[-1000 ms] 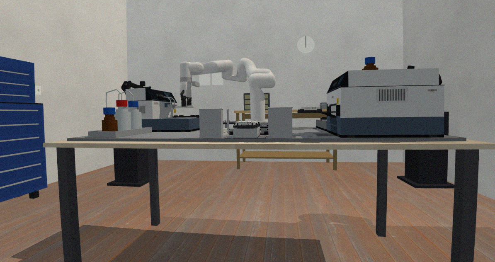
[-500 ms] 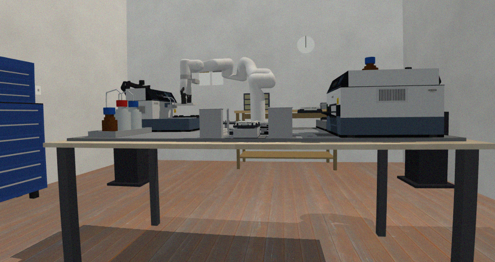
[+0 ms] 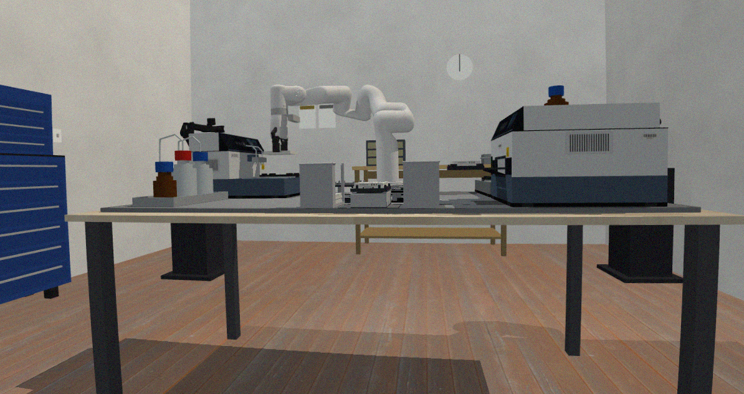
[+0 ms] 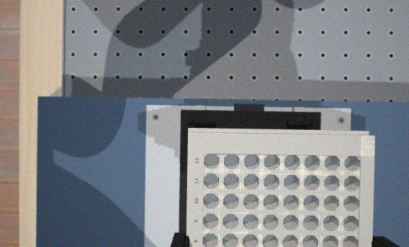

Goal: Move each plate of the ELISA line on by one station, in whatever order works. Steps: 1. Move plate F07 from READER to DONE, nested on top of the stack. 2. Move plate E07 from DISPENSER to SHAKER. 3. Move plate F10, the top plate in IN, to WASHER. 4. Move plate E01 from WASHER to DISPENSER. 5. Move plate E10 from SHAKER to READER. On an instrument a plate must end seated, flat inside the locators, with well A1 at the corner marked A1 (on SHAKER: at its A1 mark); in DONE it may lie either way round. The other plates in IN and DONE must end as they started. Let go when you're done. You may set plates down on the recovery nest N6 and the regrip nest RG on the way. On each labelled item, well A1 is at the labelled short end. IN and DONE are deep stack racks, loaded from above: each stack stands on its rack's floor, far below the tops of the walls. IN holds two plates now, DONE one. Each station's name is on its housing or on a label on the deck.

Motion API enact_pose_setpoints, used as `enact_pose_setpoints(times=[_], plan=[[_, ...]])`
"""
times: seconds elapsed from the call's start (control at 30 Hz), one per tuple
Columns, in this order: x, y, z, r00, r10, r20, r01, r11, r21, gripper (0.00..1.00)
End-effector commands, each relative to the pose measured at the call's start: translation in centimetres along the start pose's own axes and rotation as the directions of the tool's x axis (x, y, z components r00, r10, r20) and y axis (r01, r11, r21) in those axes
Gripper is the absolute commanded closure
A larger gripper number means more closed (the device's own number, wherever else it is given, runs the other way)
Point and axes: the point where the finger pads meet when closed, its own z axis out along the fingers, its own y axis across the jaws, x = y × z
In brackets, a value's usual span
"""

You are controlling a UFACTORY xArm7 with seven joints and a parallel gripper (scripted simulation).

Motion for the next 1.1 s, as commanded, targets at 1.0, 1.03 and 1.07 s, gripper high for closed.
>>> enact_pose_setpoints(times=[1.0,1.03,1.07], plan=[[2.2,0.1,-2.2,0.997,0.081,0.005,-0.081,0.997,-0.002,1.00],[2.6,0.1,-2.2,0.996,0.093,0.005,-0.093,0.996,-0.002,1.00],[2.9,0.1,-2.2,0.994,0.105,0.005,-0.105,0.995,-0.002,1.00]])
